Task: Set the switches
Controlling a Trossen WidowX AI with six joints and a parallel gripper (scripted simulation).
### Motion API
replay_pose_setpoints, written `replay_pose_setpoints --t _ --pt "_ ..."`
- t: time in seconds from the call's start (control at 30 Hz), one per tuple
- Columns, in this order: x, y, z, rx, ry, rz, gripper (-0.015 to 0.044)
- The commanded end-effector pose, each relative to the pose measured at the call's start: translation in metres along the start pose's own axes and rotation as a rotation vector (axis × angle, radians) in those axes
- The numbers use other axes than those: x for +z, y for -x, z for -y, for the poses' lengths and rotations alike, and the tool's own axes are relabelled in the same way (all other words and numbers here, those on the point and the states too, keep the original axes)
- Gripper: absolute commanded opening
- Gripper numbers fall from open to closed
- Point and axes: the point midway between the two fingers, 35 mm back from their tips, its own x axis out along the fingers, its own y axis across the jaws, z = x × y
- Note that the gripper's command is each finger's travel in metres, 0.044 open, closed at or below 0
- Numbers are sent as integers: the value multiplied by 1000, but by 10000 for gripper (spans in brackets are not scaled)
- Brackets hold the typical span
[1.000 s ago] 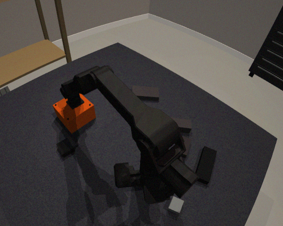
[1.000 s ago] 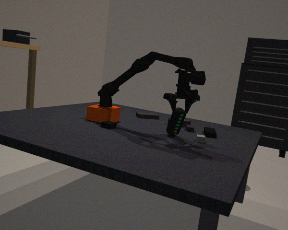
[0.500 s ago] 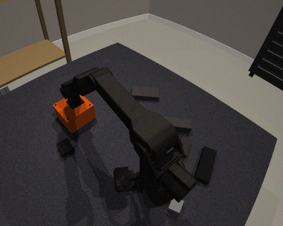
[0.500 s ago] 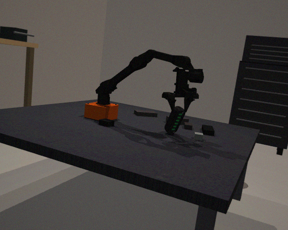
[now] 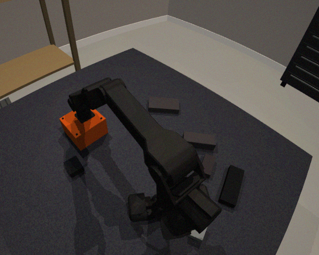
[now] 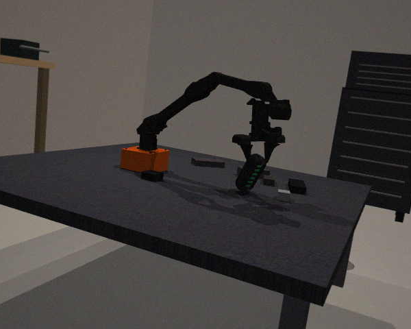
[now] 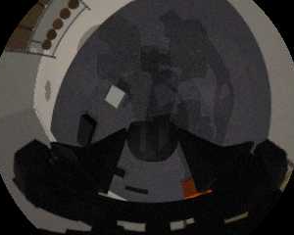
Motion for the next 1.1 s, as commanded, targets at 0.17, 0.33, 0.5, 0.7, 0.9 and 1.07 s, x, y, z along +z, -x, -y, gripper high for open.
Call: replay_pose_setpoints --t 0.17,0.33,0.5,0.7,0.9,1.07 --pt "3 -11 -2 6 8 -1 338" --pt "6 -13 -1 10 8 6 338" --pt "9 -16 -1 14 8 14 338" --pt "13 -18 -1 19 8 22 338" --pt "16 -21 0 23 8 30 338" --pt "19 -24 0 27 8 36 338"
